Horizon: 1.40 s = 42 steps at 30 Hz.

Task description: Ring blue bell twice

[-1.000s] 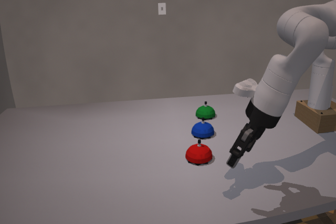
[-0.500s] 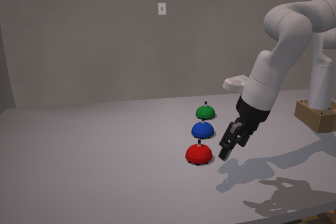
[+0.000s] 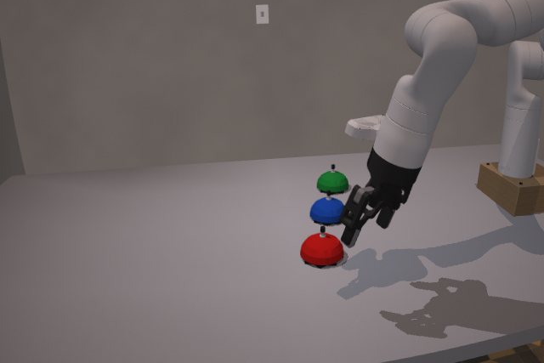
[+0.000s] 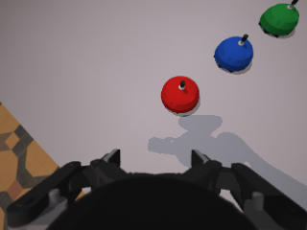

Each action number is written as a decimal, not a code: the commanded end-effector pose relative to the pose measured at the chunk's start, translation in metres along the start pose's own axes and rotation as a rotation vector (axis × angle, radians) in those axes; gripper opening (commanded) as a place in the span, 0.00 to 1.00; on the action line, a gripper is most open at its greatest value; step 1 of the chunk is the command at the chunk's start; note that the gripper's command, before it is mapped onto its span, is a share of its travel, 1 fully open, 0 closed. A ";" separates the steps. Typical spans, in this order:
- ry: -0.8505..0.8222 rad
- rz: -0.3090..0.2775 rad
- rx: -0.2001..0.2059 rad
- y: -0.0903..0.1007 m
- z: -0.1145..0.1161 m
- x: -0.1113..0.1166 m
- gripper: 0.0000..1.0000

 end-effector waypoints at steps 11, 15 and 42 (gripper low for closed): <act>-0.083 -0.021 -0.017 -0.004 0.017 0.029 1.00; -0.083 -0.021 -0.017 -0.004 0.017 0.029 1.00; -0.251 -0.074 -0.052 -0.012 0.055 0.075 1.00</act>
Point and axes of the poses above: the point where the finger pads meet when closed, its own y axis back along the fingers, its own z axis across the jaws, x = y × z, the point moved 6 cm from there along y, back along the fingers, and after that the axes turned 14 degrees about y, right-handed, at the moved point
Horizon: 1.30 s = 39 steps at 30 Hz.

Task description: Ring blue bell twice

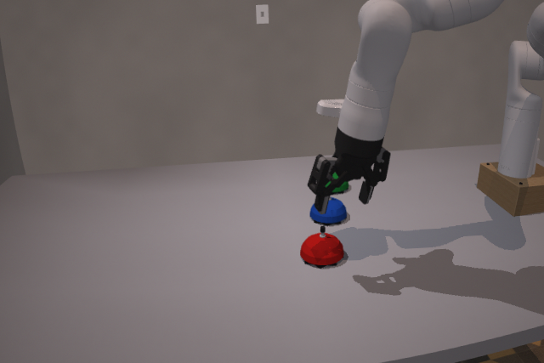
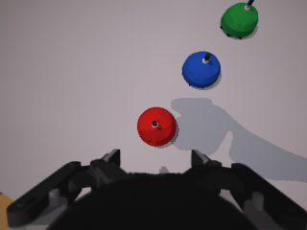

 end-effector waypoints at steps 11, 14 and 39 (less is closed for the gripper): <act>-0.060 -0.018 -0.009 -0.001 0.009 0.020 1.00; -0.060 -0.018 -0.009 -0.001 0.009 0.020 1.00; -0.206 -0.065 -0.034 -0.005 0.036 0.061 1.00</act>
Point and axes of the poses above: the point where the finger pads meet when closed, its own y axis back along the fingers, its own z axis across the jaws, x = y × z, the point moved 6 cm from there along y, back along the fingers, and after that the axes turned 14 degrees about y, right-handed, at the moved point
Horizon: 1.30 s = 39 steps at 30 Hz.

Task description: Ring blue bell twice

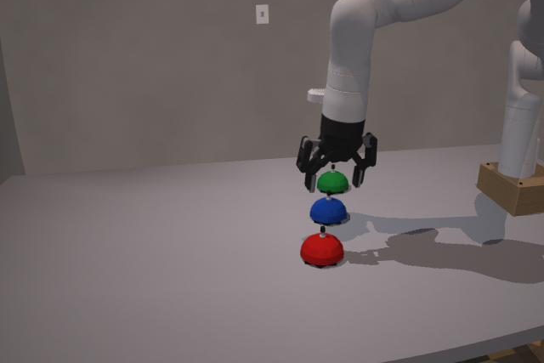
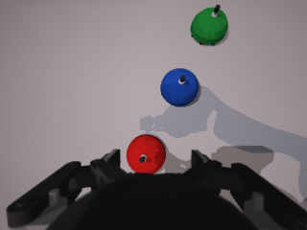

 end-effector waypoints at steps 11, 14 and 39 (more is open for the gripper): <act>-0.051 -0.016 -0.005 0.000 0.006 0.016 1.00; -0.093 -0.030 -0.012 0.000 0.012 0.029 1.00; -0.206 -0.067 -0.027 -0.001 0.030 0.061 1.00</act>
Point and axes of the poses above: the point where the finger pads meet when closed, its own y axis back along the fingers, its own z axis across the jaws, x = y × z, the point moved 6 cm from there along y, back along the fingers, and after that the axes turned 14 degrees about y, right-handed, at the moved point
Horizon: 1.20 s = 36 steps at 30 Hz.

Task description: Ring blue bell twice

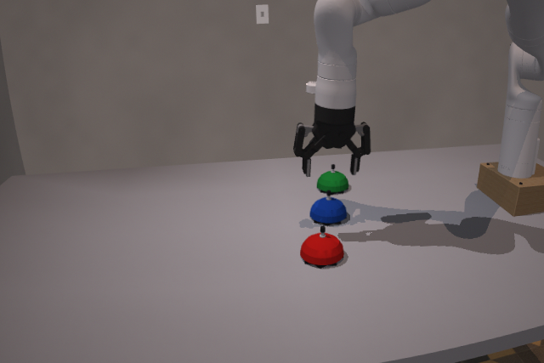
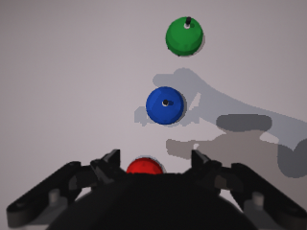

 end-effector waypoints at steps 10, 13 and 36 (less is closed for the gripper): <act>-0.055 -0.015 -0.004 0.001 0.005 0.019 1.00; -0.055 -0.015 -0.004 0.001 0.005 0.019 1.00; -0.138 -0.043 -0.013 0.002 0.016 0.043 1.00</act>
Point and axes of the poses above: the point where the finger pads meet when closed, its own y axis back along the fingers, its own z axis across the jaws, x = y × z, the point moved 6 cm from there along y, back along the fingers, and after that the axes turned 14 degrees about y, right-handed, at the moved point
